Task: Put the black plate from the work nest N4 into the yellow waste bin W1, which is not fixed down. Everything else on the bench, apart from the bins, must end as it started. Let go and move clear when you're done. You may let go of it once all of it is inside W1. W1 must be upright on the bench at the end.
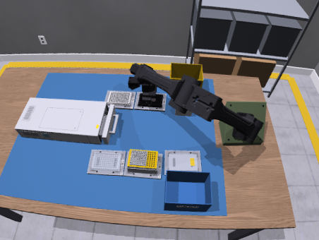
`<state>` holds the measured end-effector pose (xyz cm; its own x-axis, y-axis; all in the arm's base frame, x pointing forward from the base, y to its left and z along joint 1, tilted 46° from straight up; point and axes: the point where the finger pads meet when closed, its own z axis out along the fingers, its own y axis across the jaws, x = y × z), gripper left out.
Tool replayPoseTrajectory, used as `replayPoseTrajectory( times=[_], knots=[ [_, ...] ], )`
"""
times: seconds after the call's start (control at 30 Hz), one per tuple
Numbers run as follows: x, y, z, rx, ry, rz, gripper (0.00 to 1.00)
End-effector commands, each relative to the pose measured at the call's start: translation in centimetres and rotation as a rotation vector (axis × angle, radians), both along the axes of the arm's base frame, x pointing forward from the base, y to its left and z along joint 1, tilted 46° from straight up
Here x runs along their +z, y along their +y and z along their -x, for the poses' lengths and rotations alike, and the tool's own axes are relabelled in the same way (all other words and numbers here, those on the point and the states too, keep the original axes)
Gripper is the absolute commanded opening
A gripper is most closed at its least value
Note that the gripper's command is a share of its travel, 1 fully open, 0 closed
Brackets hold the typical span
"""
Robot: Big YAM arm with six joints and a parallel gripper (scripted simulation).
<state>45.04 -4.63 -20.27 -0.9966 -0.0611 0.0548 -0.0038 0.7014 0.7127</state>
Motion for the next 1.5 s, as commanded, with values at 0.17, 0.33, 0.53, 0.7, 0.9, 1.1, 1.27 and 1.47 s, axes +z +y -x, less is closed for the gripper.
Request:
replayPoseTrajectory(
  times=[0.17,0.33,0.53,0.7,0.9,1.1,1.27,1.47],
  knots=[
    [-0.7,-0.1,0.5,-0.020,0.027,-0.014,0.00],
    [-0.7,-0.1,0.5,-0.020,0.027,-0.014,0.00],
    [-0.7,-0.1,0.5,-0.020,0.027,-0.014,0.00],
    [-0.7,-0.1,0.5,-0.020,0.027,-0.014,0.00],
    [-0.5,-0.7,0.3,-0.024,0.021,-0.014,0.00],
    [-0.3,-1.2,-0.1,-0.023,0.008,-0.010,0.00],
    [0.1,-1.7,-0.5,-0.025,-0.001,-0.005,0.00],
    [0.6,-1.9,-0.7,-0.024,-0.008,-0.001,0.00]
  ],
)
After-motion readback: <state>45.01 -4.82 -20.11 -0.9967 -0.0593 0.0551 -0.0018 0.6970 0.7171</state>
